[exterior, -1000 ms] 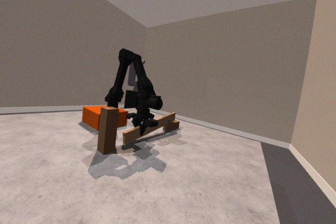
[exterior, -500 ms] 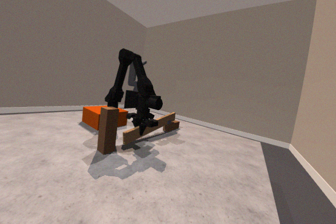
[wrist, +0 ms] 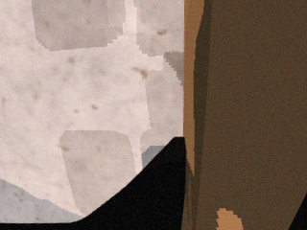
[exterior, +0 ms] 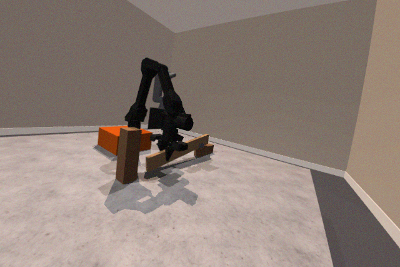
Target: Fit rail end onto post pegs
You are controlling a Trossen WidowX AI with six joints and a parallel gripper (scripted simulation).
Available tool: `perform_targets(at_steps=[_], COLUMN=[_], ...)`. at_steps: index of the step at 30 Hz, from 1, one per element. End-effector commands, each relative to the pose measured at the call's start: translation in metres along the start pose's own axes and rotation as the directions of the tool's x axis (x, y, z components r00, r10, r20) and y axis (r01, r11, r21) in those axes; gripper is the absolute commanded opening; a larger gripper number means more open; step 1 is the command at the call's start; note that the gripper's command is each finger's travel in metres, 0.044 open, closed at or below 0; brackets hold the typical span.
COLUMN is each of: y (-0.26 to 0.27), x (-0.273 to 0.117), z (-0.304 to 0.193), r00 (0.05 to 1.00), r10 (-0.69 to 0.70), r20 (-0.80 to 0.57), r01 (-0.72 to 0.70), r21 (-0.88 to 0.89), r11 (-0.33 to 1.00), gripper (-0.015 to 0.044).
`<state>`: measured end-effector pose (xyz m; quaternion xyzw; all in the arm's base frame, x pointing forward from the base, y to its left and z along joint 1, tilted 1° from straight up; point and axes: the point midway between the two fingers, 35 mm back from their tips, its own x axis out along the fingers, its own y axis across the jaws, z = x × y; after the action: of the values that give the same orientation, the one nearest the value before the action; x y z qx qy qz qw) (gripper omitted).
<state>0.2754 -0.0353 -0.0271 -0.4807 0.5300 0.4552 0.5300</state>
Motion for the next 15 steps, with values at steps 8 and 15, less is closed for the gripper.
perform_targets(at_steps=[8,15], y=[-0.0029,-0.0038], x=[-0.0072,-0.0107], z=[0.0006,0.0006], r00=[1.000,1.000], r10=[-0.005,-0.005], r20=[0.005,0.005], r01=[0.005,0.005], r21=[-0.003,-0.003], r11=[1.000,1.000], gripper=[0.0000,0.0000])
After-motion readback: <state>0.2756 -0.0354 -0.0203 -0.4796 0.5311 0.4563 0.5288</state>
